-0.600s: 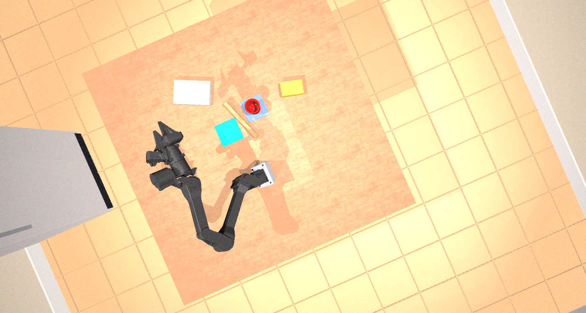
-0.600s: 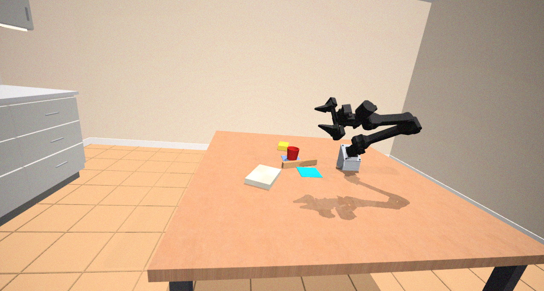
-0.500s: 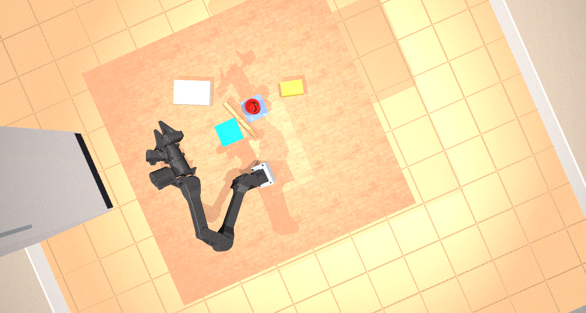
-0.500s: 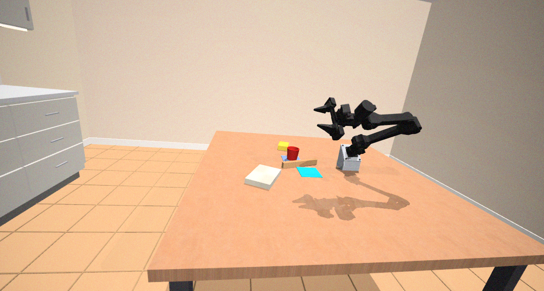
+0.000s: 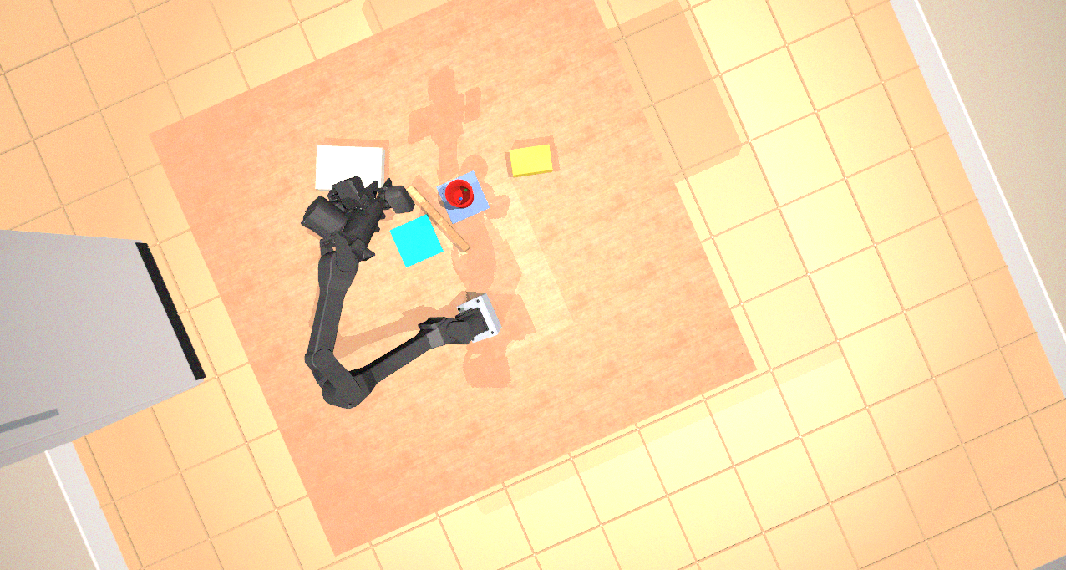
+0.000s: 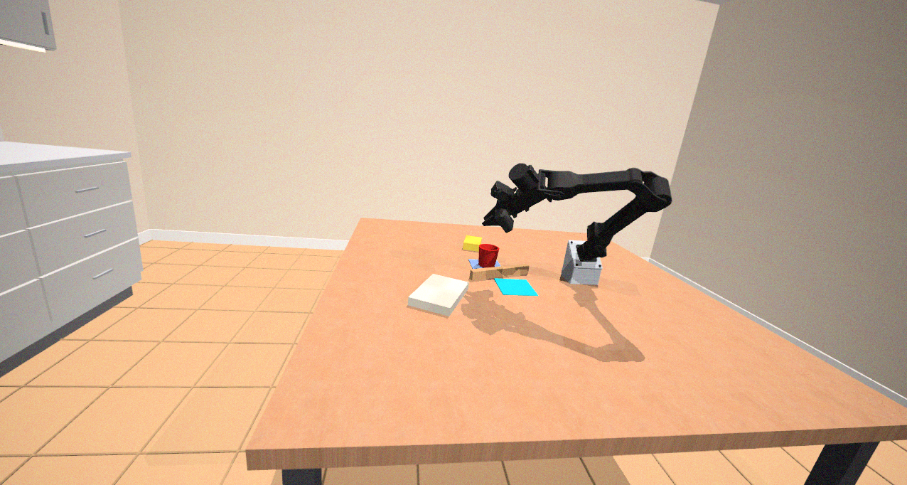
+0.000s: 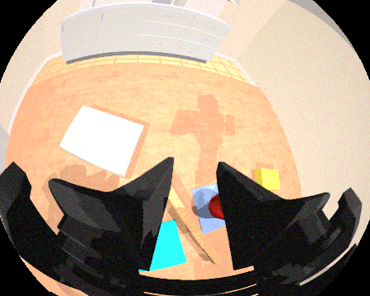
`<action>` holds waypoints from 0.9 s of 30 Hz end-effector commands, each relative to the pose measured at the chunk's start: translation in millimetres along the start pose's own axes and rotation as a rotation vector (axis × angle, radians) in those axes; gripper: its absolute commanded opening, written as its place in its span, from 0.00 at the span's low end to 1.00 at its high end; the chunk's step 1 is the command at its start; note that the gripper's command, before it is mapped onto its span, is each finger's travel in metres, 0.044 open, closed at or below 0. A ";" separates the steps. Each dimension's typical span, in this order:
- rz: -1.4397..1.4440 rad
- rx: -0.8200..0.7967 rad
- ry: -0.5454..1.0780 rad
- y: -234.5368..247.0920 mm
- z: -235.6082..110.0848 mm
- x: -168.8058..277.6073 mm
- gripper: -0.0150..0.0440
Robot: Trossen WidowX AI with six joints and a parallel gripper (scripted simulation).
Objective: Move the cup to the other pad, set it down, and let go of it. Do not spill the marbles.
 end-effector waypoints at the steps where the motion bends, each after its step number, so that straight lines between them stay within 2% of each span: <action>1: 0.323 0.121 0.255 -46.3 34.5 7.5 0.50; 13: 1.214 0.437 0.800 -155.5 84.0 46.0 0.50; 27: 1.279 0.459 0.834 -165.2 87.8 49.2 0.50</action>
Point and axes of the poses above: the point midway between the two fingers, 35 mm back from their tips, its own z axis out along the fingers, its own y axis across the jaws, x = y × z, the point moved 6 cm from there along -z, back along the fingers, and after that the axes turned 9 degrees about z, right-handed, at the moved point
